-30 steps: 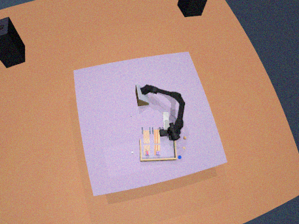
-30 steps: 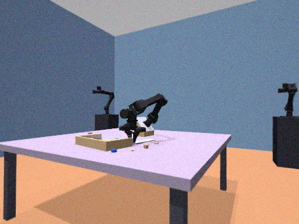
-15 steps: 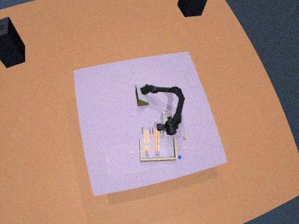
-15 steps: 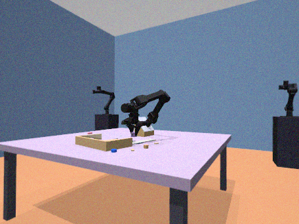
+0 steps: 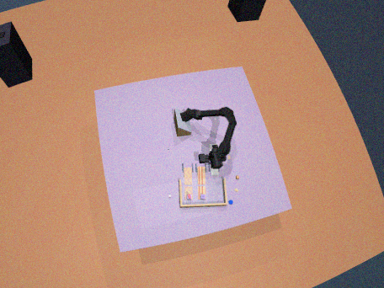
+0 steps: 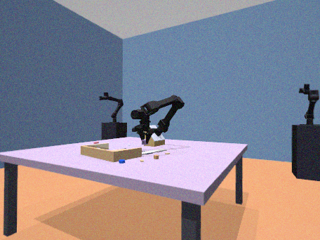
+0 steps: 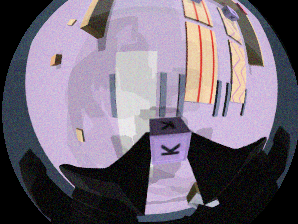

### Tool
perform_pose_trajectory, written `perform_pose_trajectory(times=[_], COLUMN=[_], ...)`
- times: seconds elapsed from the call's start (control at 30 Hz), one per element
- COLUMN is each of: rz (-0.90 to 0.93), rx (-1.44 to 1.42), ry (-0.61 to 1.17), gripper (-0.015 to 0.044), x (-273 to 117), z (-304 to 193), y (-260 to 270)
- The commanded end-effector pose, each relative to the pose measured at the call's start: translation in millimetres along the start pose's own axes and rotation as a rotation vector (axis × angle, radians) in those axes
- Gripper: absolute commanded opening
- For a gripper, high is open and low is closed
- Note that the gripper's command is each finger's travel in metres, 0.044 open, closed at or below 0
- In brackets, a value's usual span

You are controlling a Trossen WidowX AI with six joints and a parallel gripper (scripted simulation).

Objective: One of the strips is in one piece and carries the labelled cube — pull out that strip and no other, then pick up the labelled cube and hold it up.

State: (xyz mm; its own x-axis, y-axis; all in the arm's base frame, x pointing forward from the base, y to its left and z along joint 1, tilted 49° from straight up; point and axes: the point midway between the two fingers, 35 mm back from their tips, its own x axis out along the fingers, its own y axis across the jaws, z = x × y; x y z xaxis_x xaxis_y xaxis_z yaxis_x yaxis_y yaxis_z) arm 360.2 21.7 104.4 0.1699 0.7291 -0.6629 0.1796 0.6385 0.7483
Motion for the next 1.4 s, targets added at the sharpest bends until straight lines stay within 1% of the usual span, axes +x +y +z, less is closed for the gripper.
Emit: perform_pose_trajectory(times=[0.0, 0.53, 0.63, 0.83, 1.37], rz=[0.003, 0.003, 0.002, 0.002, 0.002], rx=[-0.006, -0.004, -0.004, -0.004, -0.004], ry=[-0.006, -0.004, -0.004, -0.003, -0.003], gripper=[0.0000, 0.0000, 0.0000, 0.0000, 0.0000], x=[-2.0, 1.2, -2.6, -33.7, -34.7], z=[-12.9, -65.8, -66.1, -66.3, -66.4], y=[-5.9, -29.9, -30.3, -30.6, -30.6])
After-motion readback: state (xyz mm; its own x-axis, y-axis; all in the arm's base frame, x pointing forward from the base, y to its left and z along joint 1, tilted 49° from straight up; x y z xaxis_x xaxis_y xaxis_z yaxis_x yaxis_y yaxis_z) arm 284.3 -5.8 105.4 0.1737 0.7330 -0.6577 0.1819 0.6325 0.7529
